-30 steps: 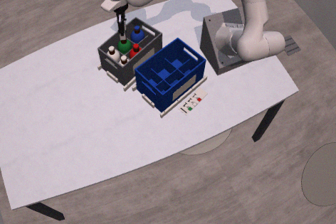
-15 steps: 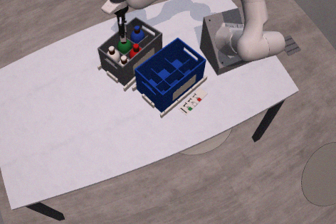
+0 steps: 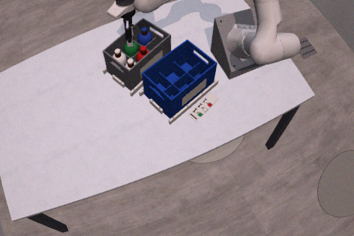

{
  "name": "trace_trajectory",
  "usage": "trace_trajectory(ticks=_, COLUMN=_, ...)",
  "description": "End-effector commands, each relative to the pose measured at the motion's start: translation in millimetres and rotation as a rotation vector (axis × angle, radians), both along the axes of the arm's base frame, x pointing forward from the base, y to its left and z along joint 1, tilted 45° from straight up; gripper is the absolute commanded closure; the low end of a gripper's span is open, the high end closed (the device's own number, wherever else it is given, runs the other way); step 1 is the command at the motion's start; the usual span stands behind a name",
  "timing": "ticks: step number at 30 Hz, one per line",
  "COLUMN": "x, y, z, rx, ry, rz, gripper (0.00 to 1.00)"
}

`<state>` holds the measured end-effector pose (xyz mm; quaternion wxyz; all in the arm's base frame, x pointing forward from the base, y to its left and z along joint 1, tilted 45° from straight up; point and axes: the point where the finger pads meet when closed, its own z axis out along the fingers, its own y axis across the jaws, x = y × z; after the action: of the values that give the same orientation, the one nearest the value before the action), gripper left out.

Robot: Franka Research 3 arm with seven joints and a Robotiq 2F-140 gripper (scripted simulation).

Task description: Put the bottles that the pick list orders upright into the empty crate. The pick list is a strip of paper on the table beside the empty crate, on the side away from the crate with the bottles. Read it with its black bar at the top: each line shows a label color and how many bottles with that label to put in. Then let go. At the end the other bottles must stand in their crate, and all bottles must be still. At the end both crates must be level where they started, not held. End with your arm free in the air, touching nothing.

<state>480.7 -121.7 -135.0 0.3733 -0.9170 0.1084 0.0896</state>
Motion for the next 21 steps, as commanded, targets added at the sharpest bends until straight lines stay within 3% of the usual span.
trace_trajectory(ticks=1, x=0.8, y=2.8, z=-4.2, rx=-0.004, ry=0.001, rz=-0.006, gripper=0.62)
trace_trajectory(ticks=21, x=0.0, y=9.8, z=-11.3, rx=-0.004, ry=0.001, rz=-0.006, gripper=0.62)
